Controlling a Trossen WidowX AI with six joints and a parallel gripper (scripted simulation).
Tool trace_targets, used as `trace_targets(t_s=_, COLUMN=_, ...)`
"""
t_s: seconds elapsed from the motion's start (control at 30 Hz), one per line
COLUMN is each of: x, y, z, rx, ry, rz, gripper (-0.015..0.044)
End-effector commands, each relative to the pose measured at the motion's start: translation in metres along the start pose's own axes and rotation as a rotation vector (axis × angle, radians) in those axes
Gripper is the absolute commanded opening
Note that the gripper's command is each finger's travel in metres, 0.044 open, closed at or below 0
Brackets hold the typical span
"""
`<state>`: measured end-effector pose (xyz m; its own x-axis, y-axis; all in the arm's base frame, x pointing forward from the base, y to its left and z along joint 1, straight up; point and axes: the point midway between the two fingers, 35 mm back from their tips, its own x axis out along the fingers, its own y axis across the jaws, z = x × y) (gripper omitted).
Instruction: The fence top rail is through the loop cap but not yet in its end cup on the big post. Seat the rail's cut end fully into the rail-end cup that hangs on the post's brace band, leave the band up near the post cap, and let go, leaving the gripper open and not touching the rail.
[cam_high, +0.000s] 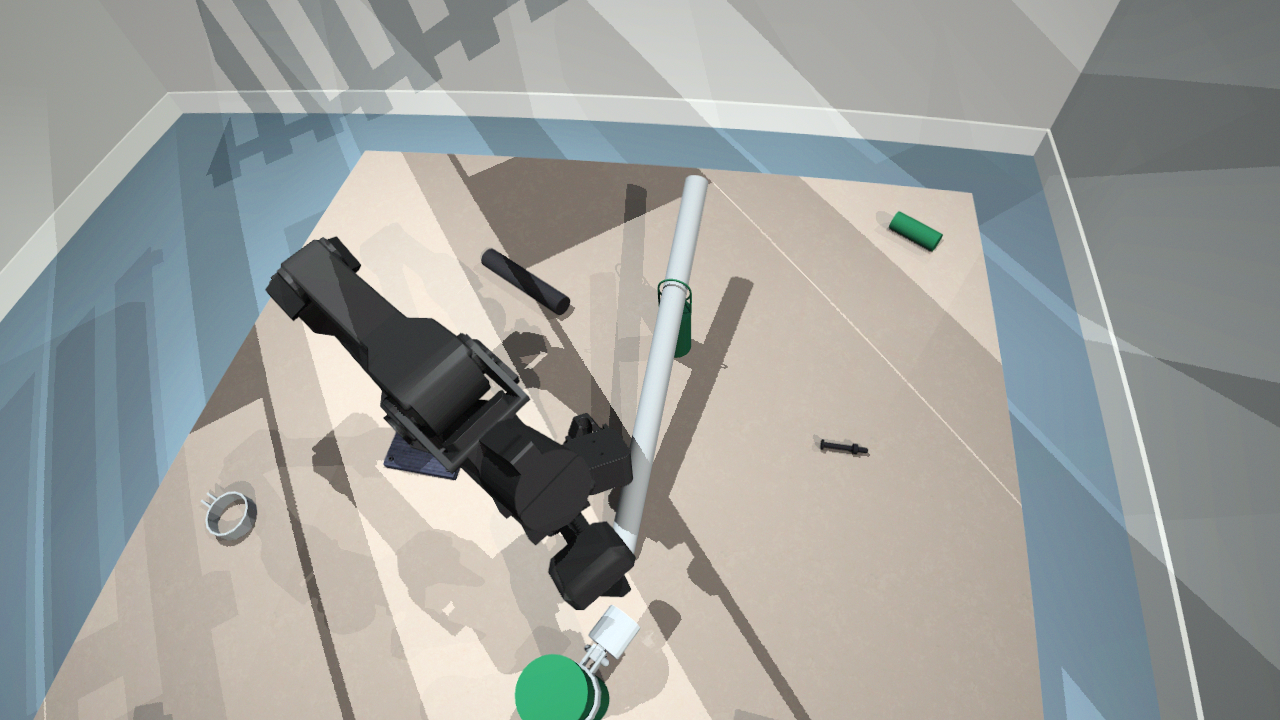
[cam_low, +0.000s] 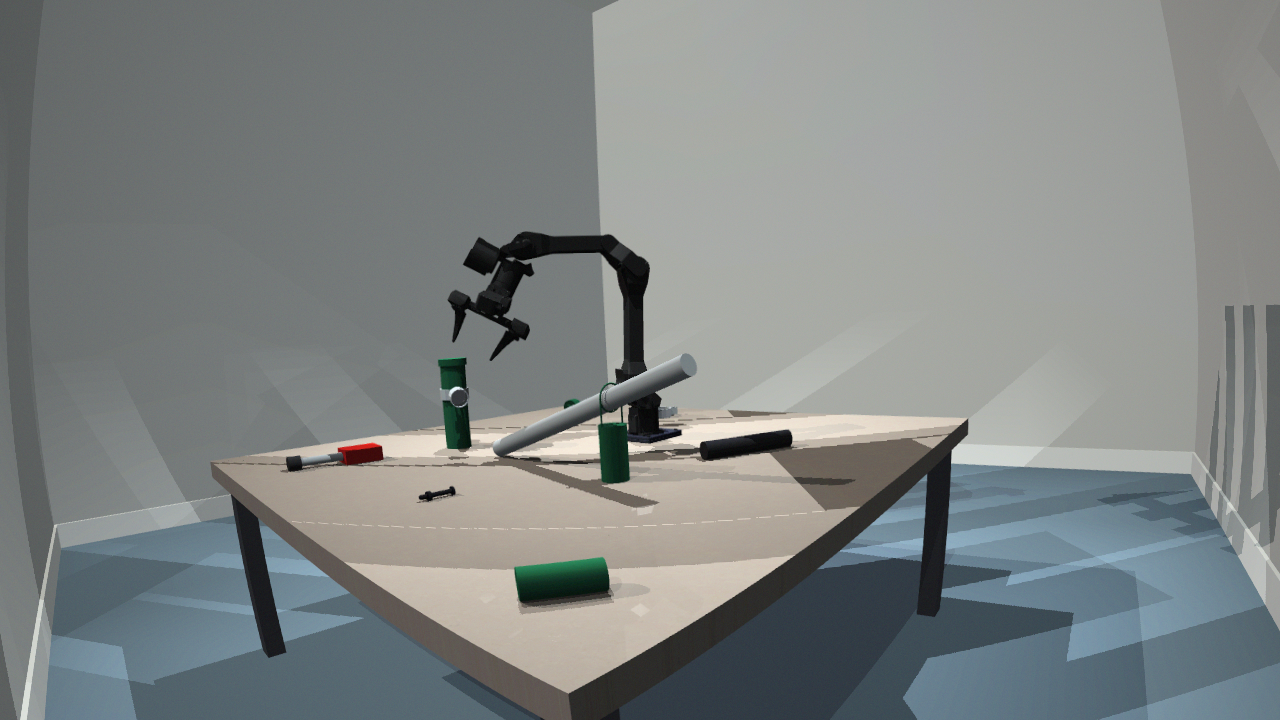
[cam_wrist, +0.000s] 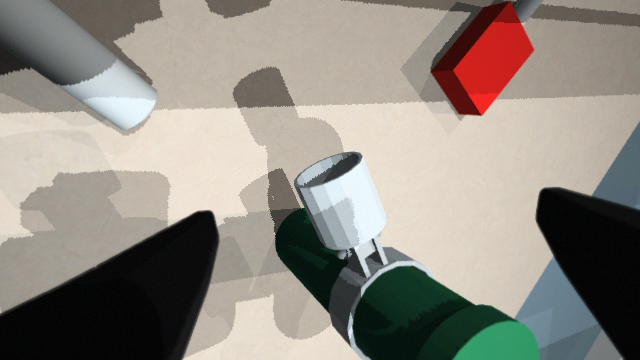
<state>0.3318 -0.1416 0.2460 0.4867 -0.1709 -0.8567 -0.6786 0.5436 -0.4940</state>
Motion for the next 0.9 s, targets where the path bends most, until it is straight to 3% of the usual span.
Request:
trace_targets(t_s=0.0, x=0.013, y=-0.019, z=-0.025, rx=-0.251, ry=0.023, rz=-0.008, gripper=0.0440)
trace_targets(t_s=0.33, x=0.014, y=-0.018, z=-0.025, rx=-0.251, ry=0.023, rz=-0.008, gripper=0.0440)
trace_targets(t_s=0.63, x=0.063, y=0.009, z=-0.033, rx=-0.251, ry=0.023, rz=-0.008, gripper=0.0440)
trace_targets(t_s=0.87, x=0.067, y=0.009, z=-0.034, rx=-0.251, ry=0.023, rz=-0.008, gripper=0.0440)
